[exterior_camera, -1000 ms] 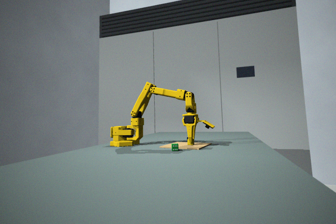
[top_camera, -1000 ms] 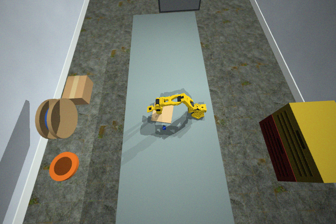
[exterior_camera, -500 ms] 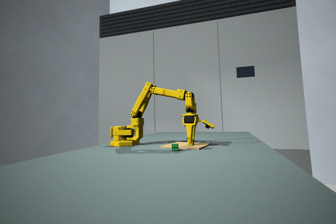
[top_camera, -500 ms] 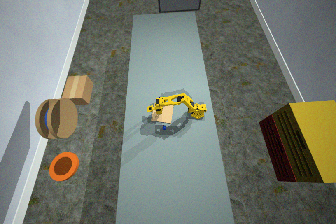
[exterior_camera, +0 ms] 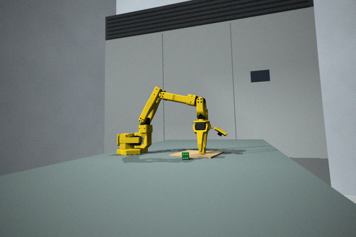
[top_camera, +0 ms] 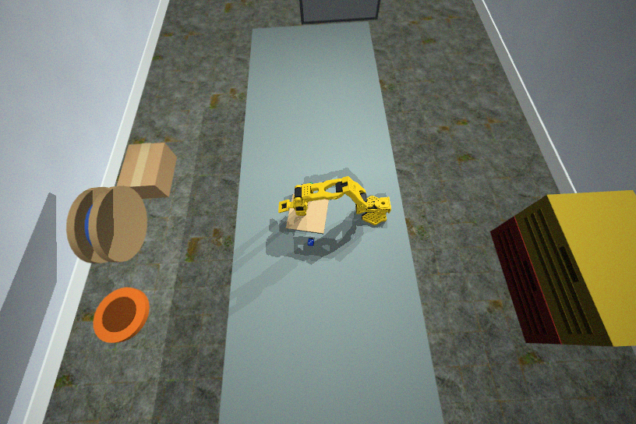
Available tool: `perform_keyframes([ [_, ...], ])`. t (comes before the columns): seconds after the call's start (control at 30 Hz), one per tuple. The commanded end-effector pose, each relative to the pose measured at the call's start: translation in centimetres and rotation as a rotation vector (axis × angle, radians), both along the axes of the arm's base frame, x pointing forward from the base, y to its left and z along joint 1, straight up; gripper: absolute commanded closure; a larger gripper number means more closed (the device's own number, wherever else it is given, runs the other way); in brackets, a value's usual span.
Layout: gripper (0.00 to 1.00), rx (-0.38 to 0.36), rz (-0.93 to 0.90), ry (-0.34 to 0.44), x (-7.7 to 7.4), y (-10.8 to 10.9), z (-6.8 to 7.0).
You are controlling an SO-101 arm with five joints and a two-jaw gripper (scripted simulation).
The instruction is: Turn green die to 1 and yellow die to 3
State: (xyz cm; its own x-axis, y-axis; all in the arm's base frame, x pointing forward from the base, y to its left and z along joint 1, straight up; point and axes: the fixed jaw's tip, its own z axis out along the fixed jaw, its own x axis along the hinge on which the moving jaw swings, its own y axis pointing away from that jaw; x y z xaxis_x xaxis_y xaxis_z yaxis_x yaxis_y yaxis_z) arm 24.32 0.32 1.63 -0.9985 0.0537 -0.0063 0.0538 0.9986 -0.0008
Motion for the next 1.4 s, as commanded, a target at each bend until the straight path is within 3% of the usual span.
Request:
perform_keyframes([
  [0.0, 0.71, 0.0, -0.01, -0.033, 0.4, -0.2, 0.5],
  [0.27, 0.71, 0.0, -0.01, -0.04, 0.5, -0.3, 1.3],
  [0.87, 0.71, -0.001, -0.011, -0.082, 0.2, -0.2, 6.2],
  [1.37, 0.71, -0.001, -0.012, -0.096, 0.3, -0.2, 6.6],
])
